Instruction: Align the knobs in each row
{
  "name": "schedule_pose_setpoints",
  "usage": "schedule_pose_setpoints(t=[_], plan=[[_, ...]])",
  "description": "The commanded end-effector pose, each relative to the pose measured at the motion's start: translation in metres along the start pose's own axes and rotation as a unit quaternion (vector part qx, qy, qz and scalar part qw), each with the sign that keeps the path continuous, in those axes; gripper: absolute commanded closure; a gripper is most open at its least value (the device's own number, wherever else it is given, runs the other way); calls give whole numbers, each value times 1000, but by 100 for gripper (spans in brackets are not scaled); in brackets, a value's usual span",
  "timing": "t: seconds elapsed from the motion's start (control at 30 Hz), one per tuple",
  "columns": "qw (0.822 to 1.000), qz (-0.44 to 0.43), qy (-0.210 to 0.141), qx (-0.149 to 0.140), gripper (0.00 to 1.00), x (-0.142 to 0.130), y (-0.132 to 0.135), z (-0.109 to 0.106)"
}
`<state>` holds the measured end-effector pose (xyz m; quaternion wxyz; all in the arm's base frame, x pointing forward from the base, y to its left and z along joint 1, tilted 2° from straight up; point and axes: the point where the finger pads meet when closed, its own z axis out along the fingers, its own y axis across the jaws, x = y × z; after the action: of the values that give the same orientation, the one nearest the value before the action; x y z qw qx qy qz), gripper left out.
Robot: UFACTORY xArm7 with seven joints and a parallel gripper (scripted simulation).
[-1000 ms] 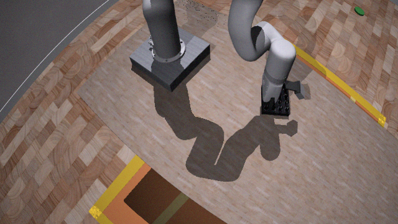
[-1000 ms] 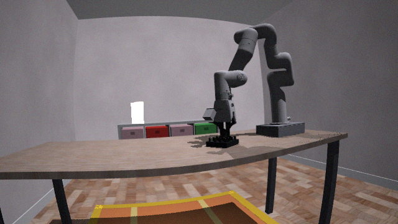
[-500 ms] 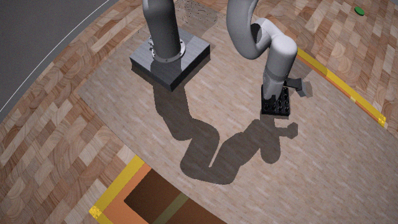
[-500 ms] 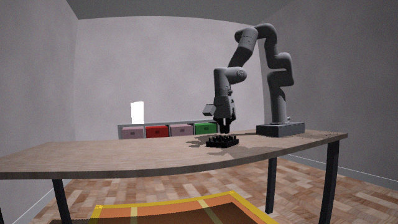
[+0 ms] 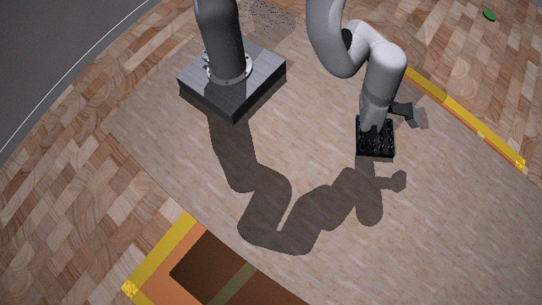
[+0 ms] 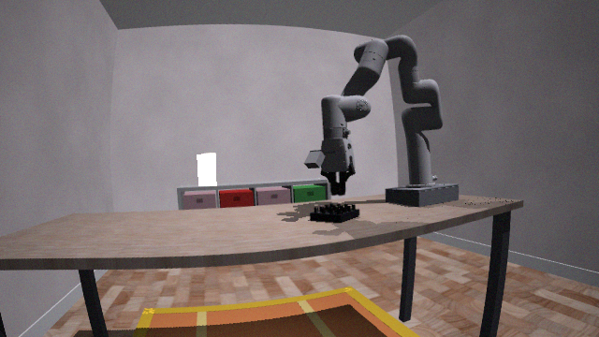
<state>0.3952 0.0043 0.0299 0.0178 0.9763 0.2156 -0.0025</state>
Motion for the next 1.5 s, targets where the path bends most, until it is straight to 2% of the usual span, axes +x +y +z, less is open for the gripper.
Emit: schedule_pose_setpoints(t=[0.0, 0.33, 0.47, 0.83, 0.9, 0.93, 1.13, 1.4, 1.47], plan=[[1000, 0, 2, -1, 81, 1, 0, -1], [1000, -24, 2, 0, 81, 2, 0, -2], [995, -104, 2, 0, 81, 5, -3, -4], [968, -251, 2, 1, 81, 10, -9, -7], [968, -251, 2, 1, 81, 10, -9, -7], [957, -291, 2, 1, 81, 11, -10, -8], [932, -363, 2, 1, 81, 14, -13, -10], [886, -465, 2, 0, 81, 18, -16, -13], [886, -465, 2, 0, 81, 18, -16, -13]])
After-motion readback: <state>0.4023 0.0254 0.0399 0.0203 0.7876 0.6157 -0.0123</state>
